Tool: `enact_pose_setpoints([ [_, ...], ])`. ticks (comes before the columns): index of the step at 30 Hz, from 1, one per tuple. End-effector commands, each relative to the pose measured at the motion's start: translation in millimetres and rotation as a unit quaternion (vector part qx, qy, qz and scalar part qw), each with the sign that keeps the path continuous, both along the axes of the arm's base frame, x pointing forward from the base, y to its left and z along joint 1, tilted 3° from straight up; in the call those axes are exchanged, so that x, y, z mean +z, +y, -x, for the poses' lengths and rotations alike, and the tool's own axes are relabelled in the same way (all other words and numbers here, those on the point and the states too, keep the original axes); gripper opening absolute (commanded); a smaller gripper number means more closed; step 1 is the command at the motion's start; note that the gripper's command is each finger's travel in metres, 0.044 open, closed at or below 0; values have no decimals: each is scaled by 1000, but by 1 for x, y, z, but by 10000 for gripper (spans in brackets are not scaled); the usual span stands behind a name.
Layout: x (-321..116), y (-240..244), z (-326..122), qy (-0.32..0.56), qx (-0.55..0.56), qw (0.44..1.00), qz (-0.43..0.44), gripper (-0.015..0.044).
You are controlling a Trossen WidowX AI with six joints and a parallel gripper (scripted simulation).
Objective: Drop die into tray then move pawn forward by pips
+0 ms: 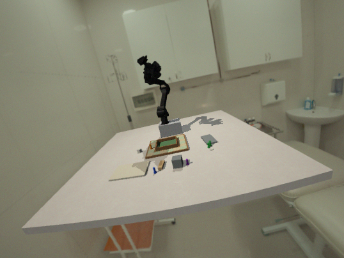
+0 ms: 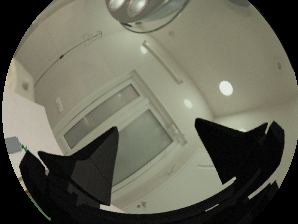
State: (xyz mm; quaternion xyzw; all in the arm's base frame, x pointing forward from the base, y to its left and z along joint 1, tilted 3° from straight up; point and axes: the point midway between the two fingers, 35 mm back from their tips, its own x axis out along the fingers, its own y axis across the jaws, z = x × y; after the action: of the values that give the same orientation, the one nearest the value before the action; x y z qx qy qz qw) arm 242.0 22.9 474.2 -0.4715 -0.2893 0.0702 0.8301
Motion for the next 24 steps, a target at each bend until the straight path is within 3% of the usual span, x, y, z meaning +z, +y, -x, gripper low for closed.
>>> enact_pose_setpoints([
  [1, -1, -1, -2, 5, -1, 1000, -3, 374],
  [5, -26, -25, -42, 95, -23, 993, -72, 275],
  [14, -130, -96, -124, 324, -119, 908, -237, 275],
  [24, -283, -164, -149, 536, -258, 710, -376, 275],
])
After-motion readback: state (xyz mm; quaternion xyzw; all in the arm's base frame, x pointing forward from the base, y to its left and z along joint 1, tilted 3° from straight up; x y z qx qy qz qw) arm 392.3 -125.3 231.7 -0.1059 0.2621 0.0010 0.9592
